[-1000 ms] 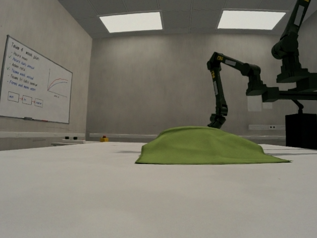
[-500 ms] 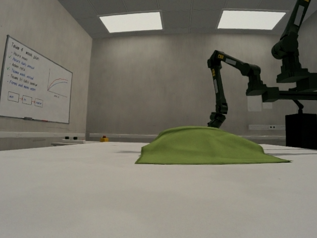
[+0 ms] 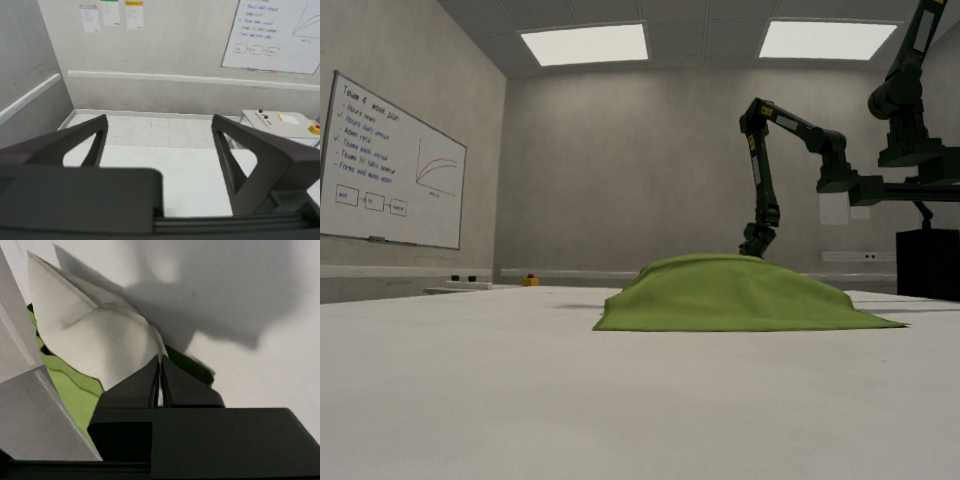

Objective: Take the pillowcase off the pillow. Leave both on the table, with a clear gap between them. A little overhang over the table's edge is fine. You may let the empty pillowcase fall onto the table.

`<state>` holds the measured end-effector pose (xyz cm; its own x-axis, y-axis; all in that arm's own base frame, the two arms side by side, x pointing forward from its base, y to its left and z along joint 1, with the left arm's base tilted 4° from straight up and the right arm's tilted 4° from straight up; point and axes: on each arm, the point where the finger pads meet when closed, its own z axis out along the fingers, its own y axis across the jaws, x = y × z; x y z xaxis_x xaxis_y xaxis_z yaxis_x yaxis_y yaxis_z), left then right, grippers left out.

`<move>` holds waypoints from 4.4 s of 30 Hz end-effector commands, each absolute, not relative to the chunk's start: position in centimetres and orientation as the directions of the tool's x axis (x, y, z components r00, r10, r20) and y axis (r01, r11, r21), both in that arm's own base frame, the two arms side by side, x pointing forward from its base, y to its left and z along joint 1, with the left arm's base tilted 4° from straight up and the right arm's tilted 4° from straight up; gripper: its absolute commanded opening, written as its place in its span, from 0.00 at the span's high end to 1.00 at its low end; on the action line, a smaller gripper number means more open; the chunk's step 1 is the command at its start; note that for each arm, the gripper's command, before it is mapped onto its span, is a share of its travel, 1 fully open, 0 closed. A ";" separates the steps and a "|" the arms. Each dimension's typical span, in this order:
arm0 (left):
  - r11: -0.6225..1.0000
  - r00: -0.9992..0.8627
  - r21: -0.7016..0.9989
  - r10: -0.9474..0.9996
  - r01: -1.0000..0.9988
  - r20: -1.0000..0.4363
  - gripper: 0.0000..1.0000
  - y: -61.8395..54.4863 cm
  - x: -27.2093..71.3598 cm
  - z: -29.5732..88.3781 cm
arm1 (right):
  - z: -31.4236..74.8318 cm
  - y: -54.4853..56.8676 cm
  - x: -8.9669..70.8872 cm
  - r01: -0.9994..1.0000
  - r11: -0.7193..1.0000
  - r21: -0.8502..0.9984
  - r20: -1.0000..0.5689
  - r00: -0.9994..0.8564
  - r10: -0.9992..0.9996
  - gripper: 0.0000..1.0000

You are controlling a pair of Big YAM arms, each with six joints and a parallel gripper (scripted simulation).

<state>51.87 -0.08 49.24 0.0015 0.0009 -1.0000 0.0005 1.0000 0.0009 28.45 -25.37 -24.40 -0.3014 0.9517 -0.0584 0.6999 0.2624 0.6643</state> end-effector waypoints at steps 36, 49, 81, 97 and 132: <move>1.000 0.055 0.001 0.001 -0.004 -0.998 0.00 0.2 52.3 53.3 | -24.9 -25.8 28.1 0.698 0.260 0.667 -0.067 -0.292 0.954 0.98; 1.000 0.055 0.001 0.001 -0.004 -0.998 0.00 0.2 52.3 53.3 | -26.9 -25.2 28.5 0.702 0.255 0.665 -0.053 -0.297 0.953 0.98; 1.000 0.055 0.001 0.001 -0.004 -0.998 0.40 0.2 52.3 53.3 | -27.8 -23.8 28.0 0.712 0.241 0.659 -0.019 -0.305 0.952 0.98; 0.998 -0.102 0.053 0.048 -0.045 -0.994 0.40 3.1 54.8 42.9 | -27.7 -23.7 28.0 0.713 0.240 0.659 -0.016 -0.306 0.952 0.98; 0.977 -0.680 0.149 0.005 -0.153 -0.733 0.40 21.1 52.6 5.7 | -27.7 -23.7 28.0 0.713 0.240 0.659 -0.016 -0.306 0.952 0.98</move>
<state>53.89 19.04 9.70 -0.6351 0.0057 -0.7724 -0.1504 0.9799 0.1310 28.65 -25.60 -26.98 -0.3020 0.9513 -0.0615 0.6986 0.2648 0.6647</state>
